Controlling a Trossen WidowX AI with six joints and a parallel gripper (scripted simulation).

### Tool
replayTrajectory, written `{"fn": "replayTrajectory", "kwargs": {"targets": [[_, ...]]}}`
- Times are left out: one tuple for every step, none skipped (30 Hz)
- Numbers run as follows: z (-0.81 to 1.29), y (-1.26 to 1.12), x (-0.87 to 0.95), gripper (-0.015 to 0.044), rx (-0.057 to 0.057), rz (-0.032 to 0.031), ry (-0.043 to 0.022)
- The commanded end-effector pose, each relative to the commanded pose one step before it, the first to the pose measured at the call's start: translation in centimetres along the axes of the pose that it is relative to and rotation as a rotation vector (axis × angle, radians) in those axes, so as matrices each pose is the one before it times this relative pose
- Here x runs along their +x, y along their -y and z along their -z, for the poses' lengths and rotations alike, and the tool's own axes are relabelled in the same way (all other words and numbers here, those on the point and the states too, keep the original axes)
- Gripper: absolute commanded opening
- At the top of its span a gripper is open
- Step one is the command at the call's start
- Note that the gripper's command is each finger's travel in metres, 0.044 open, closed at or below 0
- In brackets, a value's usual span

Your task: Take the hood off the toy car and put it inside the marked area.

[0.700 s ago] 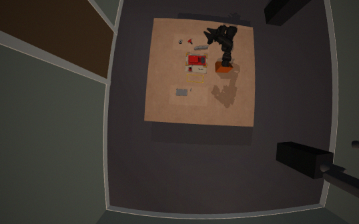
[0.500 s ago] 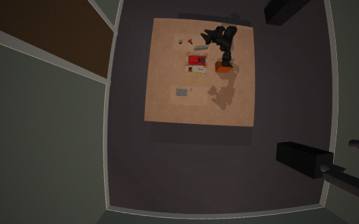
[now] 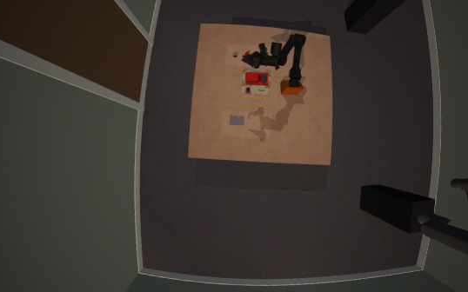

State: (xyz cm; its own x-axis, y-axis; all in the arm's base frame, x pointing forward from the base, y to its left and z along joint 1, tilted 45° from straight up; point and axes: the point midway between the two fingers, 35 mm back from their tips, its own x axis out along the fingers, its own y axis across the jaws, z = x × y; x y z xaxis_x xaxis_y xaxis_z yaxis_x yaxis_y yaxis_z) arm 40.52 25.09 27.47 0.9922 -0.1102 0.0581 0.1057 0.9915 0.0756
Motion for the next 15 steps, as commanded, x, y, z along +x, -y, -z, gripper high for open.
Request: {"fn": "replayTrajectory", "kwargs": {"targets": [[2.216, 2.255, 2.013, 0.044, -0.0982, 0.05309, -0.08969], [0.69, 0.653, 0.586, 0.044, -0.0293, 0.01603, -0.02793], [0.697, 0.658, 0.585, 0.044, -0.0287, 0.01608, -0.02864], [0.703, 0.662, 0.583, 0.044, -0.0281, 0.0161, -0.02935], [0.71, 0.666, 0.581, 0.044, -0.0275, 0.01609, -0.03005], [0.717, 0.669, 0.578, 0.044, -0.0269, 0.01605, -0.03074], [0.724, 0.671, 0.576, 0.044, -0.0262, 0.01598, -0.03143], [0.73, 0.673, 0.573, 0.044, -0.0256, 0.01588, -0.03211], [0.737, 0.675, 0.57, 0.044, -0.025, 0.01574, -0.03277], [0.765, 0.654, 0.565, 0.044, -0.0262, 0.01529, -0.03381], [0.771, 0.654, 0.562, 0.044, -0.0255, 0.01508, -0.03446], [0.774, 0.653, 0.558, 0.044, -0.0244, 0.0149, -0.03505], [0.78, 0.651, 0.555, 0.044, -0.0238, 0.01463, -0.03567], [0.785, 0.649, 0.551, 0.044, -0.0233, 0.01434, -0.03628], [0.79, 0.646, 0.547, 0.044, -0.0227, 0.01401, -0.03688]]}}
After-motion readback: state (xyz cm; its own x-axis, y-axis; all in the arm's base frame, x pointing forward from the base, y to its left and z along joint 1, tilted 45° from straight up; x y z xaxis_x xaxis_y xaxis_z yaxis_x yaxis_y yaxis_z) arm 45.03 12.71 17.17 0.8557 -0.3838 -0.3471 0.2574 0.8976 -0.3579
